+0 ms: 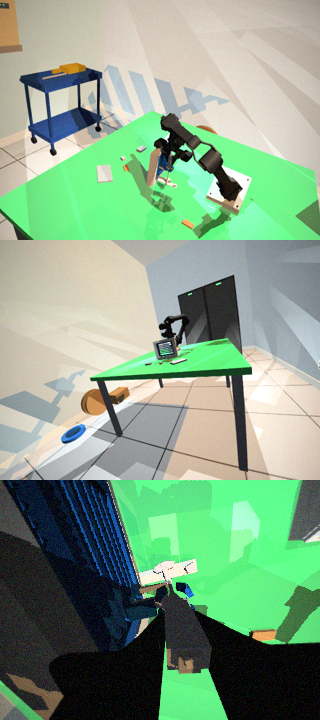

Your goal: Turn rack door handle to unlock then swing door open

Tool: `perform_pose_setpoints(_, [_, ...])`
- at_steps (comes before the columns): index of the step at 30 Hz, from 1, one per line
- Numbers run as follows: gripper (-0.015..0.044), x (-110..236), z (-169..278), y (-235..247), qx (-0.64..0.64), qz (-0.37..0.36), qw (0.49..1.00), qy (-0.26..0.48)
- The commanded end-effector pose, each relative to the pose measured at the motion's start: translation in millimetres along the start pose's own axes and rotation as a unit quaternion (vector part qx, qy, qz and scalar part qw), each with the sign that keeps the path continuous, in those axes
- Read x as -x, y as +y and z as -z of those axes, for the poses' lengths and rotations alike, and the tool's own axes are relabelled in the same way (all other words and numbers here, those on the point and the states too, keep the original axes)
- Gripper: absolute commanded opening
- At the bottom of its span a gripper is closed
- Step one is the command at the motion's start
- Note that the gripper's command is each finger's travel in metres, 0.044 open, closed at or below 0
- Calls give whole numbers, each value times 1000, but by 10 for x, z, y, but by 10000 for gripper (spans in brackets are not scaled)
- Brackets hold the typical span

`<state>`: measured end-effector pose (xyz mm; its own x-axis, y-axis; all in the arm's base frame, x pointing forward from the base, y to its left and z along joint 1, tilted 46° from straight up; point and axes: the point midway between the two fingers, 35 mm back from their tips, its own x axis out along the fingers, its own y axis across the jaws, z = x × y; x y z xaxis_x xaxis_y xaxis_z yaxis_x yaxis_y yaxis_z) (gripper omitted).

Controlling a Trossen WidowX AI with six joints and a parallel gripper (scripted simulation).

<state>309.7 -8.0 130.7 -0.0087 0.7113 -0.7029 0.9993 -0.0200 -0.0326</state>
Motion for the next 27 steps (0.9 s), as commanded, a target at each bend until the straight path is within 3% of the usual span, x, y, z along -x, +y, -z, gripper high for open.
perform_pose_setpoints(1, [36,1,2,0,-1,0,1000,1])
perform_pose_setpoints(8, [17,2,-2,-5,5,0,1000,1])
perform_pose_setpoints(27, [17,3,-116,-167,182,0,983,0])
